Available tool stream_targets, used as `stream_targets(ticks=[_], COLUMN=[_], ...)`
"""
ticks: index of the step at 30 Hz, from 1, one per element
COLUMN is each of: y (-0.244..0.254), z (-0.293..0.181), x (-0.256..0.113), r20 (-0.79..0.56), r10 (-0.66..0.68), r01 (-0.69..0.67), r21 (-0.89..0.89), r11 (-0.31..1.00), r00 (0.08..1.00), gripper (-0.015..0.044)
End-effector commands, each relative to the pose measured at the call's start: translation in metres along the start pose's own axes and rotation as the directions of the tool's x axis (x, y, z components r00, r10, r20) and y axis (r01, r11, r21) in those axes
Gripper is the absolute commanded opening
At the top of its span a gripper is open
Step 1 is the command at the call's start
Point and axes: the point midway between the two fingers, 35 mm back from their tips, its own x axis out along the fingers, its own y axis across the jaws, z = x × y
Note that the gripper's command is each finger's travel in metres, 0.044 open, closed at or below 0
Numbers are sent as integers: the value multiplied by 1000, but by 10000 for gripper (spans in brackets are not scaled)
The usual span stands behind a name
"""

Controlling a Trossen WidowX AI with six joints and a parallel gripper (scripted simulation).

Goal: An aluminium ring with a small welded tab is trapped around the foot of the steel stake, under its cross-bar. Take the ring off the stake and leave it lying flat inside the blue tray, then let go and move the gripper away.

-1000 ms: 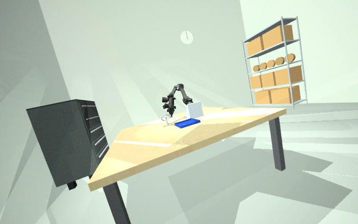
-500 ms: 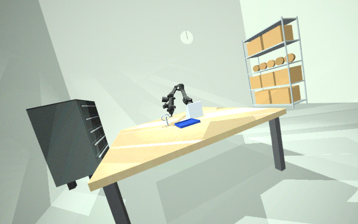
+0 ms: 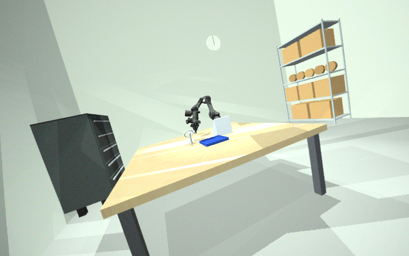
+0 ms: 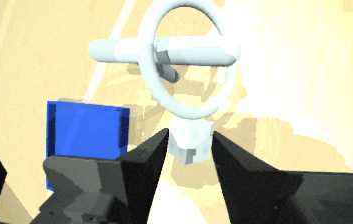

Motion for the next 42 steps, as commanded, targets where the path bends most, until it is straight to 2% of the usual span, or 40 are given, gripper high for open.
stream_targets(ticks=[1, 42], y=[-2, -17], z=[4, 5], x=[-4, -11], r20=[14, 14], r10=[6, 5], r01=[-6, -5], r21=[2, 1], r11=[1000, 1000], r00=[1000, 1000], gripper=[0, 0])
